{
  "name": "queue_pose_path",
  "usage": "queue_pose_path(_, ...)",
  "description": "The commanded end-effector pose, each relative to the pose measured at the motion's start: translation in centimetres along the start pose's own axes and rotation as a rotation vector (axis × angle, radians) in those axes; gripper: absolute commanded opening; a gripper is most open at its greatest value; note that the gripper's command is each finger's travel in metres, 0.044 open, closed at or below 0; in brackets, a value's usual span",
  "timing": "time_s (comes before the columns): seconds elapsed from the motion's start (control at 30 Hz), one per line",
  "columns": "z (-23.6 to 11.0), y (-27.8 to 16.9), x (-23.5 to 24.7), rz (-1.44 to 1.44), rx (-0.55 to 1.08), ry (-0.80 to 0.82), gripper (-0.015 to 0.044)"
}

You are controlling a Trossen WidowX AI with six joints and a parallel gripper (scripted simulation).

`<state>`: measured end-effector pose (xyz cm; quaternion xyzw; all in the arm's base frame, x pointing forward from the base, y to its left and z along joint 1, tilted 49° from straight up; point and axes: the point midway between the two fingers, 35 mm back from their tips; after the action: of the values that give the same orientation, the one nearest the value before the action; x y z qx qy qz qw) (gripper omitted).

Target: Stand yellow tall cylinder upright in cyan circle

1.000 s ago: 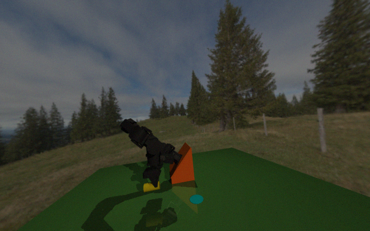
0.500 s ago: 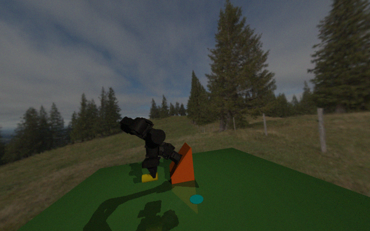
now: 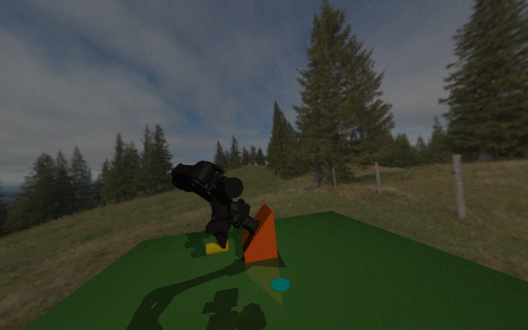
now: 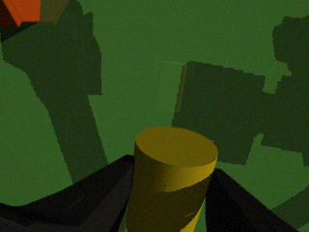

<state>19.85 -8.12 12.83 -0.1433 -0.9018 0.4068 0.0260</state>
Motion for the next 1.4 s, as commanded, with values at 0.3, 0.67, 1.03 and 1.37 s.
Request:
queue_pose_path(0.3, -0.7, 3.4, -1.2, 0.075, -0.02, 0.002, 0.0105)
queue_pose_path(0.67, -1.2, 6.5, -2.0, 0.132, -0.021, 0.003, 0.0105)
queue_pose_path(1.03, -1.5, 9.7, -2.4, 0.189, -0.016, 0.003, 0.0105)
queue_pose_path(1.37, -1.6, 12.8, -2.4, 0.241, -0.008, 0.002, 0.0105)
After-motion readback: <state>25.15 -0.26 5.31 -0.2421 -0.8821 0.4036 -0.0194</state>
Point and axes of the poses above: the point midway between the two fingers, 35 mm back from their tips, its own z axis out along the fingers, its own x axis across the jaws, y = z × x, and after that the axes turned 1 degree about z, right-handed
